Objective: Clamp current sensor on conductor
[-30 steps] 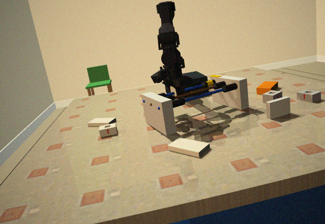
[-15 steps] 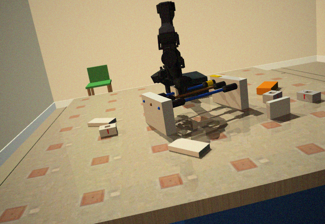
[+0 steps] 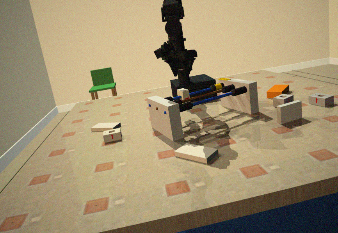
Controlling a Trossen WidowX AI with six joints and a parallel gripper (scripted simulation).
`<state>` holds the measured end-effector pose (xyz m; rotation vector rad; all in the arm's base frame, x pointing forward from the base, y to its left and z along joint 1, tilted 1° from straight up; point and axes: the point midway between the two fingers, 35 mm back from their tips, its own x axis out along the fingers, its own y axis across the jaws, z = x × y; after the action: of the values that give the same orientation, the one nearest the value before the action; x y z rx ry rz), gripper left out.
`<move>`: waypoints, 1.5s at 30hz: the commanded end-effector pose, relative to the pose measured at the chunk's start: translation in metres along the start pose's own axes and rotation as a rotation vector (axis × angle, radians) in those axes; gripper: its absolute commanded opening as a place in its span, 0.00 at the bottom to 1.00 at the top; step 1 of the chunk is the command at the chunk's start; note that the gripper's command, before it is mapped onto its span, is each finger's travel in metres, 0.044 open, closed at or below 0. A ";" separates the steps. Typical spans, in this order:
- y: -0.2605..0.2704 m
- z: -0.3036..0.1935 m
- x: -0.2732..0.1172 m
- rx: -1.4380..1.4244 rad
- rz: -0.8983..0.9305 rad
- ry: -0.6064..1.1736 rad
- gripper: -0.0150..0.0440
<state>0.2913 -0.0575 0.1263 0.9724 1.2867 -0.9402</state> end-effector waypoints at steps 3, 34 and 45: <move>-0.003 -0.003 -0.001 0.003 -0.018 0.014 1.00; -0.003 -0.003 -0.001 0.003 -0.018 0.014 1.00; -0.012 -0.029 0.000 -0.047 -0.074 -0.063 1.00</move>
<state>0.2827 -0.0508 0.1259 0.9352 1.2982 -0.9738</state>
